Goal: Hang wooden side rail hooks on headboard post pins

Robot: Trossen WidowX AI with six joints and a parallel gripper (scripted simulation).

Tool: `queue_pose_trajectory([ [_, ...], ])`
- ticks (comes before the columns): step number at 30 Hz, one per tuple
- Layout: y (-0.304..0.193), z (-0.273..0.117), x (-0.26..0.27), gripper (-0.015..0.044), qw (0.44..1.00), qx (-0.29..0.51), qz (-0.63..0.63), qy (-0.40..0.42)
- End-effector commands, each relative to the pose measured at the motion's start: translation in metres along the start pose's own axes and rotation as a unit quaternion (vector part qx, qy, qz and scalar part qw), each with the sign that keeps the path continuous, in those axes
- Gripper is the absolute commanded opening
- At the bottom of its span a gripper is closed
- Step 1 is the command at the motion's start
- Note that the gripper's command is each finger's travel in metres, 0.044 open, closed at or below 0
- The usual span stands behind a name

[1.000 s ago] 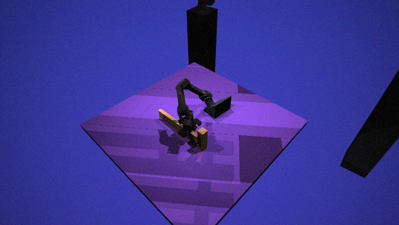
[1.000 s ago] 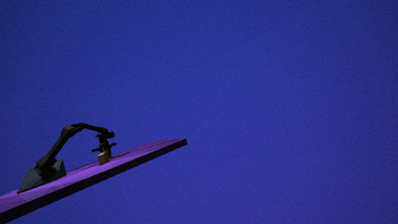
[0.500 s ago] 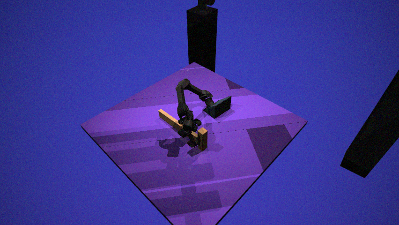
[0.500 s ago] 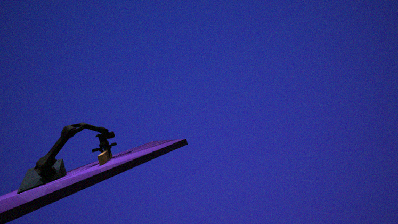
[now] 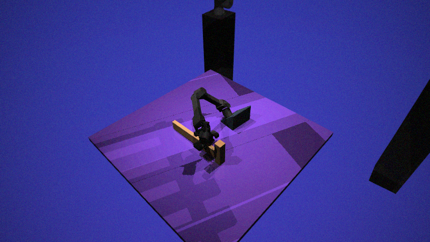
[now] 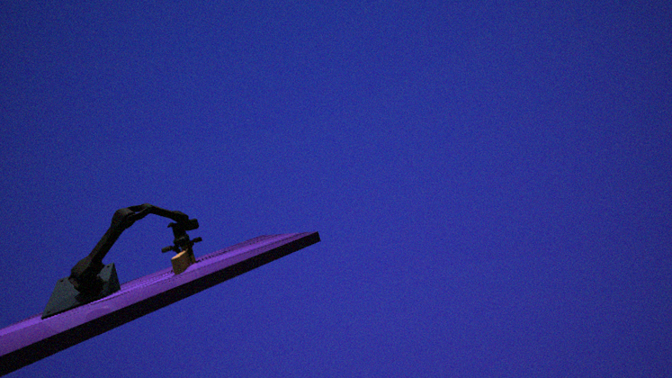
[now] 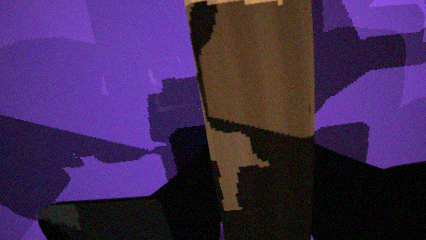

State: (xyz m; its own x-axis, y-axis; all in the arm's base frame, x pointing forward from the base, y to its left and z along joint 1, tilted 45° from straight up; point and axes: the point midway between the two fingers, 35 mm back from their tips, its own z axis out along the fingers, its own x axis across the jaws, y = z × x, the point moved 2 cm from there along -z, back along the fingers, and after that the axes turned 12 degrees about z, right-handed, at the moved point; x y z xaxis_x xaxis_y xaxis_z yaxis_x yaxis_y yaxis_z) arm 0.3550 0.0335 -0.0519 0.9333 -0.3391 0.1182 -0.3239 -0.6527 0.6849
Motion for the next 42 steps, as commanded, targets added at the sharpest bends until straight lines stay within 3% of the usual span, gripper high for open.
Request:
queue_pose_trajectory([
  [1,-0.0022,-0.0013,-0.0007,0.0000,1.000,0.002,0.001,0.002],
  [42,-0.0065,-0.0008,-0.0011,0.0000,1.000,0.002,0.001,0.002],
])
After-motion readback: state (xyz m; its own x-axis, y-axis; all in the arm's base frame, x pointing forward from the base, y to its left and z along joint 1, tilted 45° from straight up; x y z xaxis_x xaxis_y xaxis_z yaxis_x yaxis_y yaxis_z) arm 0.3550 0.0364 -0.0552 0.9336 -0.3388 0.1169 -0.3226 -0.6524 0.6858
